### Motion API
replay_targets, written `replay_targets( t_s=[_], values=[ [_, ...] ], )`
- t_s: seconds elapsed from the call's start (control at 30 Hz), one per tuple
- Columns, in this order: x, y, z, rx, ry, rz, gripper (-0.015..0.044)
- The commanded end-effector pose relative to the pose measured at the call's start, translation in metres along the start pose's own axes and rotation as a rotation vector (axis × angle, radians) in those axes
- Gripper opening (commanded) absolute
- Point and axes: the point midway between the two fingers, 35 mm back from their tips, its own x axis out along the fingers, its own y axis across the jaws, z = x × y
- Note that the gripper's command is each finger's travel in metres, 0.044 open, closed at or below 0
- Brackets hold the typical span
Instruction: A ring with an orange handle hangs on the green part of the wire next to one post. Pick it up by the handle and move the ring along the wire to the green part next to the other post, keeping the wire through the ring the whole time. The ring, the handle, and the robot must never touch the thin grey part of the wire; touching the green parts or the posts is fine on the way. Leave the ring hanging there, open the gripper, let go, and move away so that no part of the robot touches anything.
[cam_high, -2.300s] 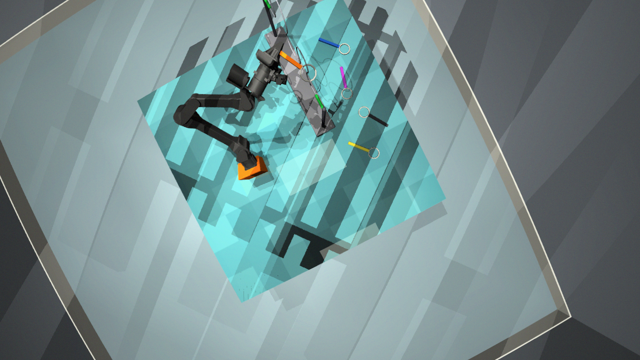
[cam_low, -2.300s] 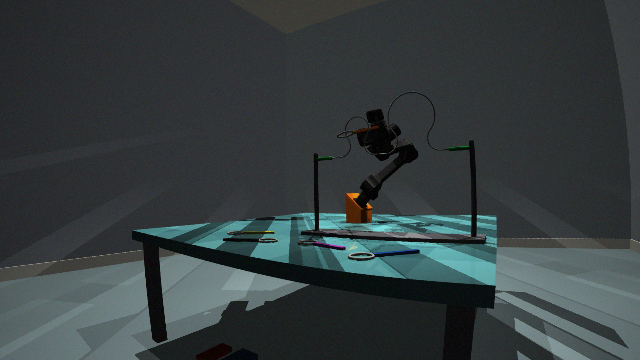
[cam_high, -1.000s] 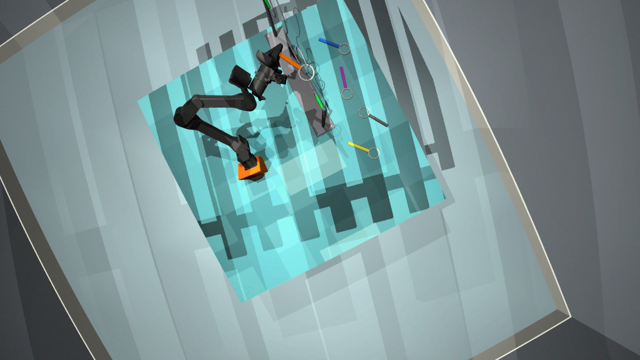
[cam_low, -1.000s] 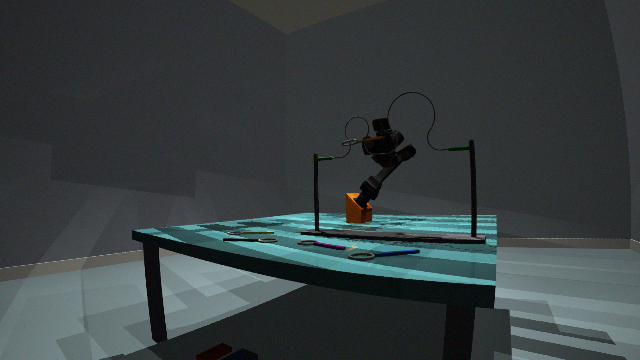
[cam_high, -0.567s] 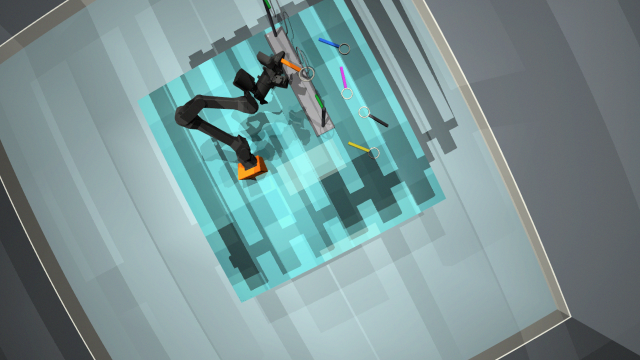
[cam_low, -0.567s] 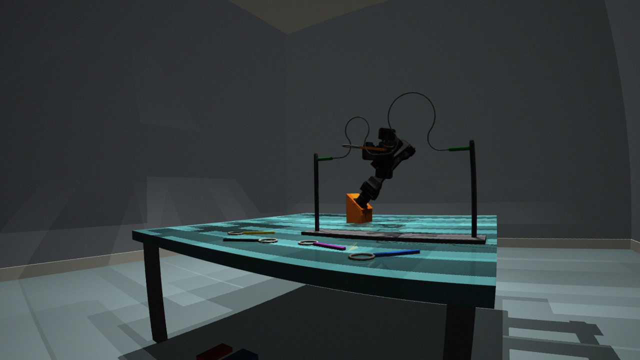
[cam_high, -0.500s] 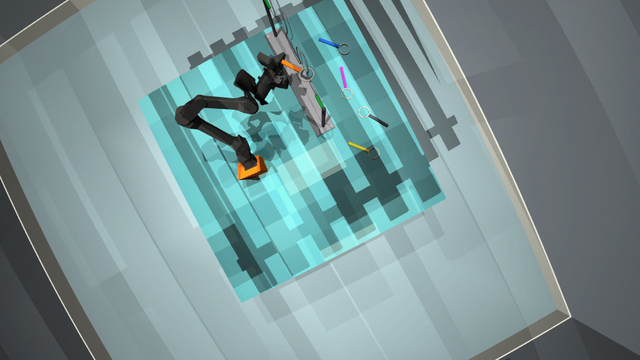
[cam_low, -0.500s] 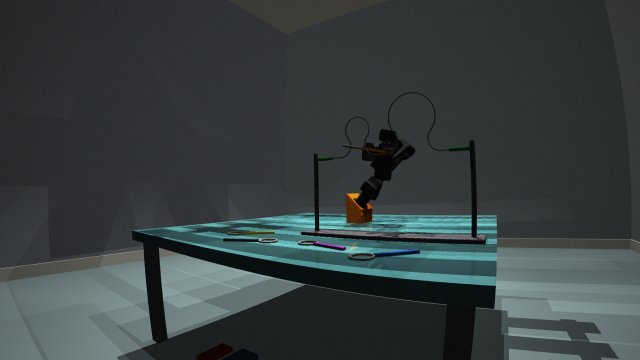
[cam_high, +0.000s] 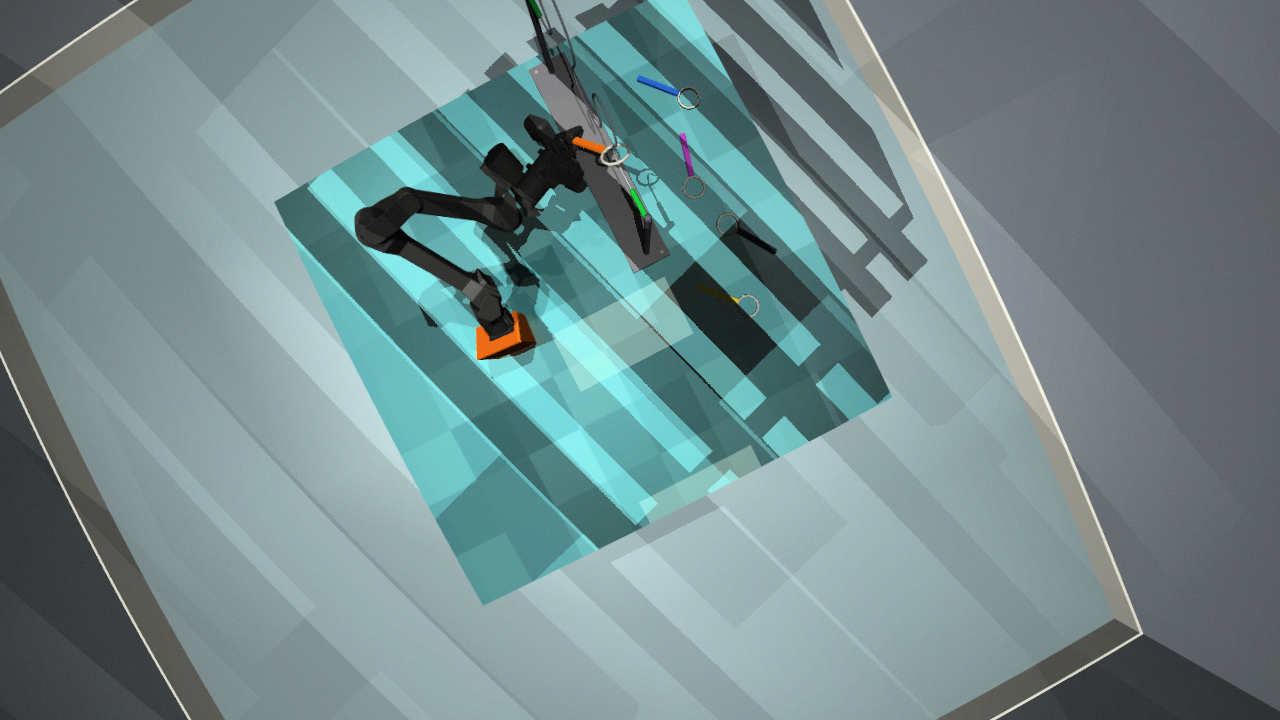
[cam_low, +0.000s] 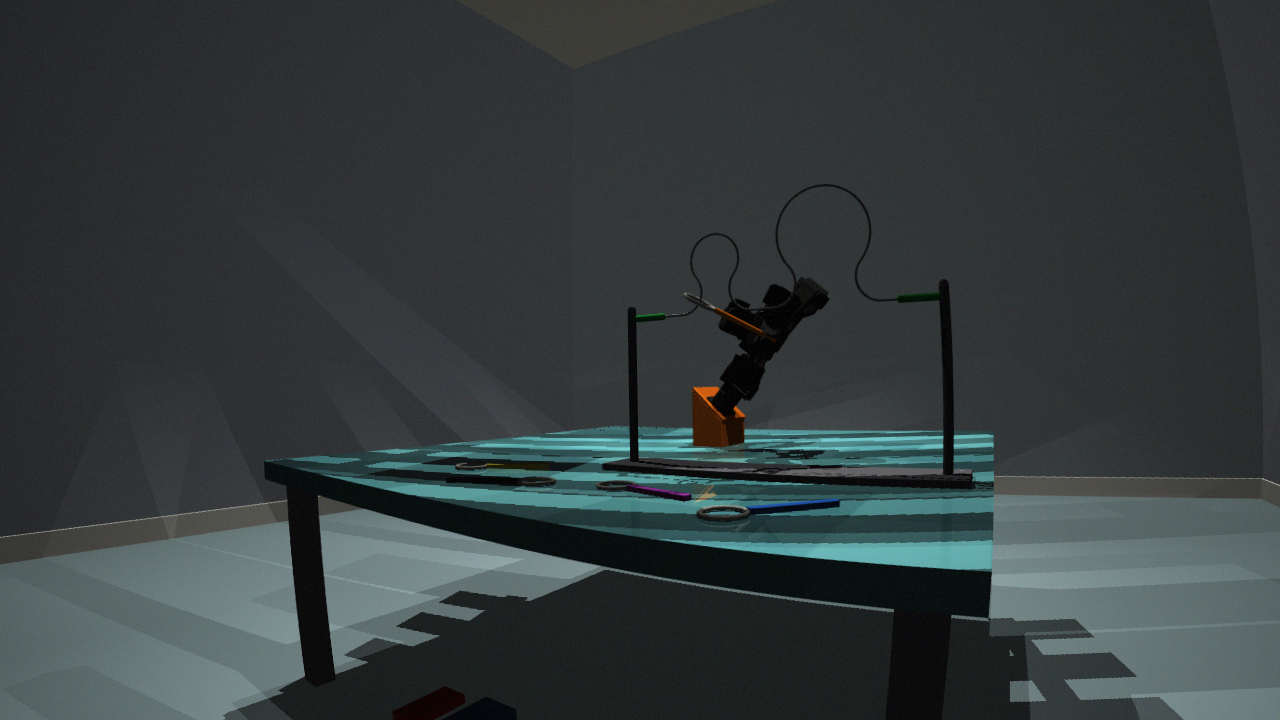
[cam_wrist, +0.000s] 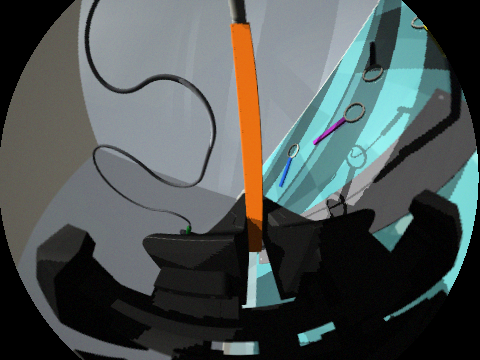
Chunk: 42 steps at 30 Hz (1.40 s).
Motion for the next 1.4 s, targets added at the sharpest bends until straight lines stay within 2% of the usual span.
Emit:
replay_targets(
  t_s=[0.0, 0.77, 1.37],
  values=[
    [-0.002, -0.017, 0.002, -0.085, -0.008, -0.045, -0.015],
    [-0.026, -0.096, 0.03, -0.58, 0.057, -0.279, -0.015],
    [-0.048, -0.131, 0.066, -0.851, 0.093, -0.406, -0.015]
  ],
)
